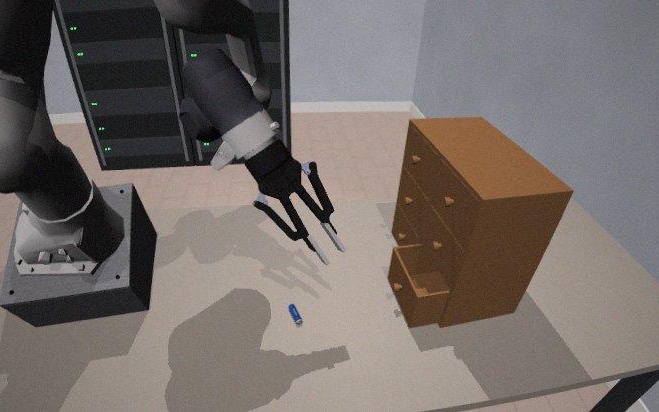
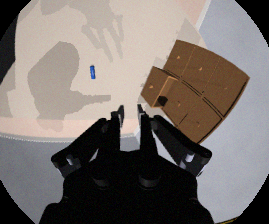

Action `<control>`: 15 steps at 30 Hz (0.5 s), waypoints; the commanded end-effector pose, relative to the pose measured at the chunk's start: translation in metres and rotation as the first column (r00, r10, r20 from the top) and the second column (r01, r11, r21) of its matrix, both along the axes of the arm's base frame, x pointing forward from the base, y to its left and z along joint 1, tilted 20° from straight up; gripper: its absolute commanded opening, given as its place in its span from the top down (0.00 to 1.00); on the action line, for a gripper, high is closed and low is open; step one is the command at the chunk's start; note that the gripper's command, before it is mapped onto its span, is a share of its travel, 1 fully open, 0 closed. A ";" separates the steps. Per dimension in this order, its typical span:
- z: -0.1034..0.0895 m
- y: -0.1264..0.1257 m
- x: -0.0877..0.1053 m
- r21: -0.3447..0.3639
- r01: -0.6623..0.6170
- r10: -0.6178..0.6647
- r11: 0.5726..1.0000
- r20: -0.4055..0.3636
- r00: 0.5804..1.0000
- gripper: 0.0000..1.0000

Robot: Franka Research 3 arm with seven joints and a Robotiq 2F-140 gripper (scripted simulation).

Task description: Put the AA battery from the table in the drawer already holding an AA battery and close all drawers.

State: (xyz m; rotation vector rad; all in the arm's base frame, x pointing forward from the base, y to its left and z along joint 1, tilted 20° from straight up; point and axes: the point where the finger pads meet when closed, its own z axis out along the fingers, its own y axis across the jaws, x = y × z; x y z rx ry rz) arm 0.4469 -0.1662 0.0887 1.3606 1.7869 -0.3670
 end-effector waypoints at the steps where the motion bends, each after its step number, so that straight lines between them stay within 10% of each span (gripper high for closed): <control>1: 0.000 -0.001 -0.009 0.057 0.126 -0.128 0.990 0.031 0.991 0.80; 15: 0.010 0.004 -0.020 0.214 0.396 -0.426 0.893 0.118 0.897 0.80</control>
